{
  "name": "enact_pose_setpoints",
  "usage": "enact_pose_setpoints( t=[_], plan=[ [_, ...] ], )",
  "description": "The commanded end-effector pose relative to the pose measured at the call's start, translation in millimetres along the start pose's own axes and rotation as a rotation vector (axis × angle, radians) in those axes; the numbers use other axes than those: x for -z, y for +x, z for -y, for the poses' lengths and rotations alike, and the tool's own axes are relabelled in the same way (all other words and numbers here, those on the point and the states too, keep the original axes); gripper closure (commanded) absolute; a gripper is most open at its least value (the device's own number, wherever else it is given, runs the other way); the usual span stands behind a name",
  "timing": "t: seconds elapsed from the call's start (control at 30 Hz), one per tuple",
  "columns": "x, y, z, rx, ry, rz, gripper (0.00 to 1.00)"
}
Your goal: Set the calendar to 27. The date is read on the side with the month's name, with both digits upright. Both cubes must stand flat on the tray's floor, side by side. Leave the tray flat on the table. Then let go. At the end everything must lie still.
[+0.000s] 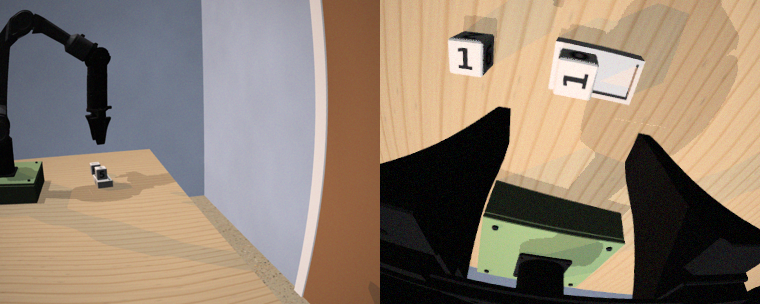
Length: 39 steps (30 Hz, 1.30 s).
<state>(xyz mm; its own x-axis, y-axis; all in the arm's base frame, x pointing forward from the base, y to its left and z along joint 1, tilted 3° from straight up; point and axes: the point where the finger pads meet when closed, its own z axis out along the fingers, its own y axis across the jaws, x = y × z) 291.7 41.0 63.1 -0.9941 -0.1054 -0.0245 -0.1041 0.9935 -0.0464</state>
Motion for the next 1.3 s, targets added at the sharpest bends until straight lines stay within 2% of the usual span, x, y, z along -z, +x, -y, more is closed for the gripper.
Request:
enact_pose_setpoints(
  t=[0.0,0.47,0.73,0.93,1.23,1.27],
  plan=[
    [0.7,0.0,-0.4,0.002,-0.001,0.001,0.0],
    [0.4,-0.1,-1.1,-0.01,-0.001,0.001,0.0],
    [-1.5,-1.9,-7.7,-0.126,-0.001,0.001,0.0],
    [-5.0,-3.8,-23.1,-0.401,-0.001,0.002,0.0],
    [-12.6,-4.6,-56.5,-0.982,-0.002,0.001,0.0],
    [-12.6,-4.6,-56.5,-0.982,-0.002,0.001,0.0]
  ],
)
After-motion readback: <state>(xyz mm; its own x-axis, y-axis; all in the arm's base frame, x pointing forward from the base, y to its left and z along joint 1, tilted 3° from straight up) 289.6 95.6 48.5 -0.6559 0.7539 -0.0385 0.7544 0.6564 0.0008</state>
